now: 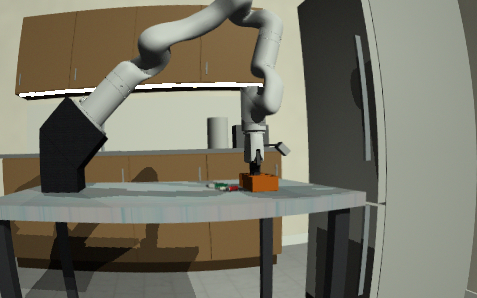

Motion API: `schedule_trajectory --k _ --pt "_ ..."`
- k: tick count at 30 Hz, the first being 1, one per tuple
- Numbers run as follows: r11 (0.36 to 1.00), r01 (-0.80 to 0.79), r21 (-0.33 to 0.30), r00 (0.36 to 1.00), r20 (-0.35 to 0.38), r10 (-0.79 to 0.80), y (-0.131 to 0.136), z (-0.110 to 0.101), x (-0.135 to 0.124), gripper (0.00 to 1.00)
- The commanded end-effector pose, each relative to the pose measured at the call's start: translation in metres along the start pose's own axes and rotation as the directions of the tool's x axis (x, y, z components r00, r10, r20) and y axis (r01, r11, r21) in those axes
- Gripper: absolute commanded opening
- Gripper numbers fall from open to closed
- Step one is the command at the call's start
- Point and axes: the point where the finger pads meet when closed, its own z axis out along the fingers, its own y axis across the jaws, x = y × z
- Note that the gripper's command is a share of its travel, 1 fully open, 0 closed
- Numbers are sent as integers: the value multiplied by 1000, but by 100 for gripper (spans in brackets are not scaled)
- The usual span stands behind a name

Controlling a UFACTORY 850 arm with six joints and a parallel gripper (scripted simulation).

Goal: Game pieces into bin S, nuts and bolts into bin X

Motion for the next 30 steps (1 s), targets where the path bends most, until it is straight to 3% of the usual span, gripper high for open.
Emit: schedule_trajectory --k 1,30 --pt "1000 0 0 1000 -1 0 0 0 1 7" --pt "1000 0 0 1000 -1 0 0 -42 1 7"
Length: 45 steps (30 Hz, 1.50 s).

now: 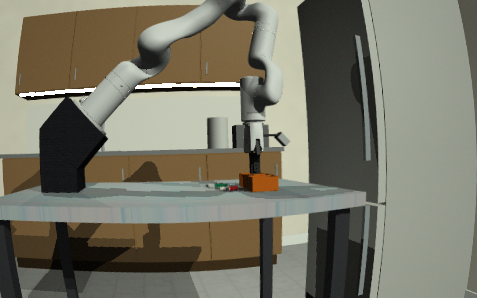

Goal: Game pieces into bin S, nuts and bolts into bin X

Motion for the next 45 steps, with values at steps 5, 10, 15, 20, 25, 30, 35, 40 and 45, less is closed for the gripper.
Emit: schedule_trajectory --k 5,10,15,20,25,30,35,40,45 --pt "1000 0 1 1000 0 0 0 -26 0 7" --pt "1000 0 1 1000 0 0 0 -26 1 7" --pt "1000 0 1 1000 0 0 -15 -26 1 7" --pt "1000 0 1 1000 0 0 -35 -26 2 7" --pt "1000 0 2 1000 0 0 -60 -26 3 7" --pt "1000 0 2 1000 0 0 -84 -26 4 7" --pt "1000 0 2 1000 0 0 -84 -26 4 7" --pt "1000 0 2 1000 0 0 -84 -18 4 7" --pt "1000 0 2 1000 0 0 -84 -5 4 7"
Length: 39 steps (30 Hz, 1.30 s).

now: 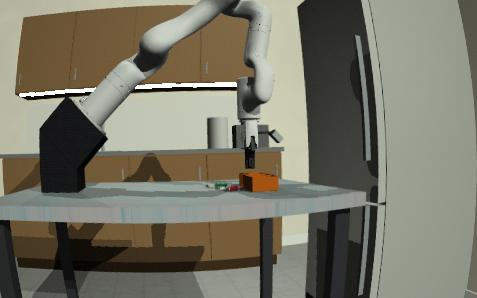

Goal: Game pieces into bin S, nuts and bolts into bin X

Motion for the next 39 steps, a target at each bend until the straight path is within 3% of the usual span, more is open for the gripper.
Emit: schedule_trajectory --k 1,16,39 --pt "1000 1 -9 1000 -6 -1 0 12 1 7" --pt "1000 1 -9 1000 -6 -1 0 47 1 7" --pt "1000 1 -9 1000 -6 -1 0 48 1 7"
